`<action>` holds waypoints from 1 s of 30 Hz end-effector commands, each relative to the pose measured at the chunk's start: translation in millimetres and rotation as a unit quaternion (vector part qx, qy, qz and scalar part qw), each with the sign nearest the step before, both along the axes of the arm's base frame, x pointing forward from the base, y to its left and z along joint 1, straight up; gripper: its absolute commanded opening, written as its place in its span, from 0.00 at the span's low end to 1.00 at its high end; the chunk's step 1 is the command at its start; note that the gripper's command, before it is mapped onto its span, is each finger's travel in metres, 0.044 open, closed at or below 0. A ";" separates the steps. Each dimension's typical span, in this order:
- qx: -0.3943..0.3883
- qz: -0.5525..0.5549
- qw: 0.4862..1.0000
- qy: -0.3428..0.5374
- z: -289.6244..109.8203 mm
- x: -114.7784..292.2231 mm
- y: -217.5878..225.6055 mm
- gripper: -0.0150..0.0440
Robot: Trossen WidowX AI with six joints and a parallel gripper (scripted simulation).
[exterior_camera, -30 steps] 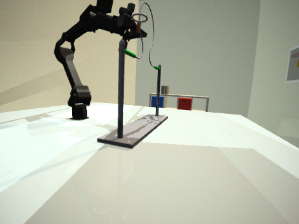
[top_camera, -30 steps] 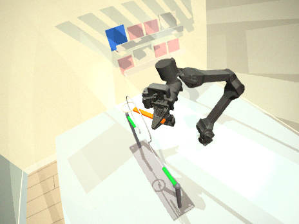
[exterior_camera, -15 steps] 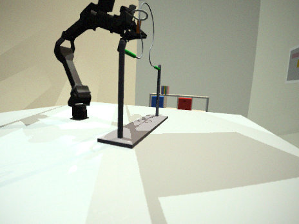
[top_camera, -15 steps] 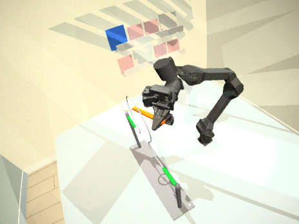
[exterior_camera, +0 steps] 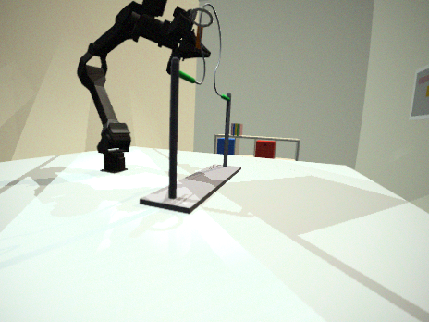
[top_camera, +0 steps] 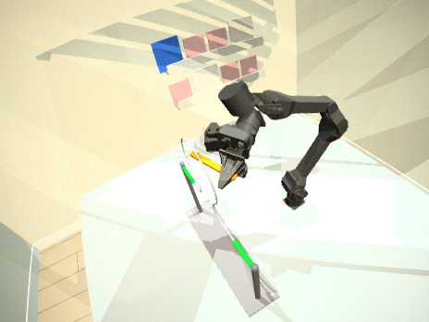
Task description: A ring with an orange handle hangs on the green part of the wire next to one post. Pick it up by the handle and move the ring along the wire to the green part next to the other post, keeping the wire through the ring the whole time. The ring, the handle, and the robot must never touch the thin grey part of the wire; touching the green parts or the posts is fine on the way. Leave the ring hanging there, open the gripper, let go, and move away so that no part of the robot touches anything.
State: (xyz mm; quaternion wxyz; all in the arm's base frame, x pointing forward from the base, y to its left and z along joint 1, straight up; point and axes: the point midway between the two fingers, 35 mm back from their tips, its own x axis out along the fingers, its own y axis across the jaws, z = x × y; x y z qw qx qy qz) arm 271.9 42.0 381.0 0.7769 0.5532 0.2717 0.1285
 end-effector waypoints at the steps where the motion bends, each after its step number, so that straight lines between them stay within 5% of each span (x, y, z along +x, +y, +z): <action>1: -0.019 -0.001 1.000 -0.006 2.8 -0.2 -0.5 0.00; 30: -0.156 -0.004 0.988 -0.006 -5.6 -0.1 -4.7 0.00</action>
